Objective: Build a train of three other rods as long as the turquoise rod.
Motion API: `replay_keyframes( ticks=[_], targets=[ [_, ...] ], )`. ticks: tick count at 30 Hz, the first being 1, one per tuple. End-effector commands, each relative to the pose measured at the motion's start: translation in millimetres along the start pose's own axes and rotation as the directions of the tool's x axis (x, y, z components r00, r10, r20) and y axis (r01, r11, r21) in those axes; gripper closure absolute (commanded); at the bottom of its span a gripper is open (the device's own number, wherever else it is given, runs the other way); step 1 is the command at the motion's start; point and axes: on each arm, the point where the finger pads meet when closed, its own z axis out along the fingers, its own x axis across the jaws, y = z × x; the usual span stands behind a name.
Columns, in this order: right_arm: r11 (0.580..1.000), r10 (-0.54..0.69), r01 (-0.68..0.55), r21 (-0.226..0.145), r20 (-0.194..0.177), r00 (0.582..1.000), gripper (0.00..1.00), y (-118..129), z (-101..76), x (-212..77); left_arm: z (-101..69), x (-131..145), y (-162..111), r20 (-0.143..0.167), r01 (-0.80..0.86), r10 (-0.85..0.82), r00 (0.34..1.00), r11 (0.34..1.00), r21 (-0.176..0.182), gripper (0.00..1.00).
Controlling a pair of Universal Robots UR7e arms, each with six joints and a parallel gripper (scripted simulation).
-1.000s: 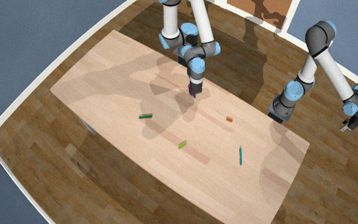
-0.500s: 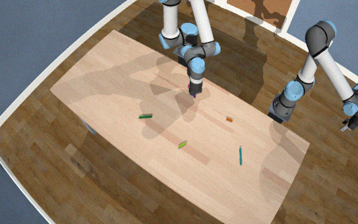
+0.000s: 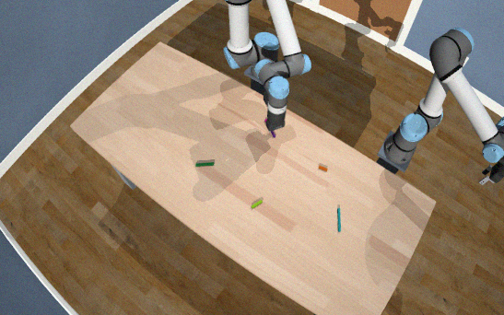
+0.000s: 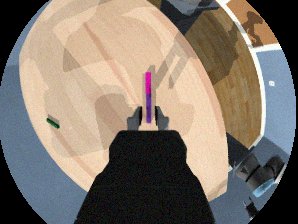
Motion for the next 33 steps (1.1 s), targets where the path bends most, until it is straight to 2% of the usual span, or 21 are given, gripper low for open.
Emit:
replay_keyframes(
  ticks=[1,6,10,18,19,33],
  targets=[
    [1.0,0.0,0.0,0.001,0.0,1.0,0.46,0,-18.1,0,-0.4,0,0,0.0,0.0,0.0,1.0,1.0,-0.001,0.0],
    [1.0,0.0,0.0,0.001,0.0,1.0,0.46,0,-44.6,0,-0.4,0,0,0.0,0.0,0.0,1.0,1.0,-0.001,0.0],
    [1.0,0.0,0.0,0.001,0.0,1.0,0.46,0,-58.9,0,-0.4,0,0,0.0,0.0,0.0,1.0,1.0,-0.001,0.0],
    [1.0,0.0,0.0,0.001,0.0,1.0,0.46,0,-64.4,0,-0.4,0,0,0.0,0.0,0.0,1.0,1.0,-0.001,0.0],
    [1.0,0.0,0.0,0.001,0.0,1.0,0.0,0,-64.4,0,-0.4,0,0,0.0,0.0,0.0,1.0,1.0,-0.001,0.0],
    [1.0,0.0,0.0,0.001,0.0,1.0,0.0,0,-64.4,0,-0.4,0,0,0.0,0.0,0.0,1.0,1.0,-0.001,0.0]
  ],
)
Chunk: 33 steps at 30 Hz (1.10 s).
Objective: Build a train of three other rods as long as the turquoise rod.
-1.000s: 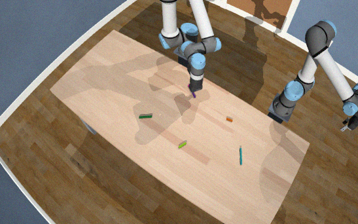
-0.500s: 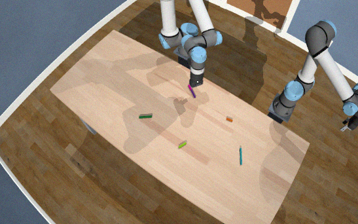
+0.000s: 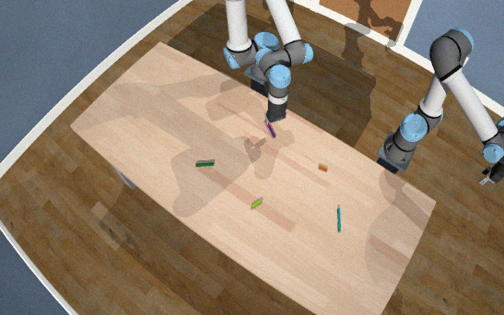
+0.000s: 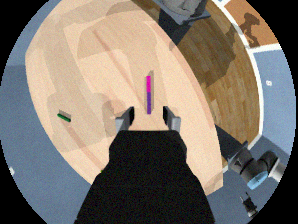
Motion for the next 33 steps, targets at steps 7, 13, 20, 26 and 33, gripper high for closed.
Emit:
replay_keyframes(
  ticks=[7,13,20,26,33],
  targets=[
    [1.0,0.0,0.0,-0.002,0.0,1.0,0.0,0,-0.7,0,-0.4,0,0,0.0,0.0,0.0,1.0,1.0,-0.001,0.0],
    [1.0,0.0,0.0,-0.002,0.0,1.0,0.0,0,-10.9,0,-0.4,0,0,0.0,0.0,0.0,1.0,1.0,-0.001,0.0],
    [1.0,0.0,0.0,-0.002,0.0,1.0,0.0,0,-33.1,0,-0.4,0,0,0.0,0.0,0.0,1.0,1.0,-0.001,0.0],
    [1.0,0.0,0.0,-0.002,0.0,1.0,0.0,0,-65.7,0,-0.4,0,0,0.0,0.0,0.0,1.0,1.0,-0.001,0.0],
    [1.0,0.0,0.0,-0.002,0.0,1.0,0.0,0,-86.9,0,-0.4,0,0,0.0,0.0,0.0,1.0,1.0,-0.001,0.0]
  ],
)
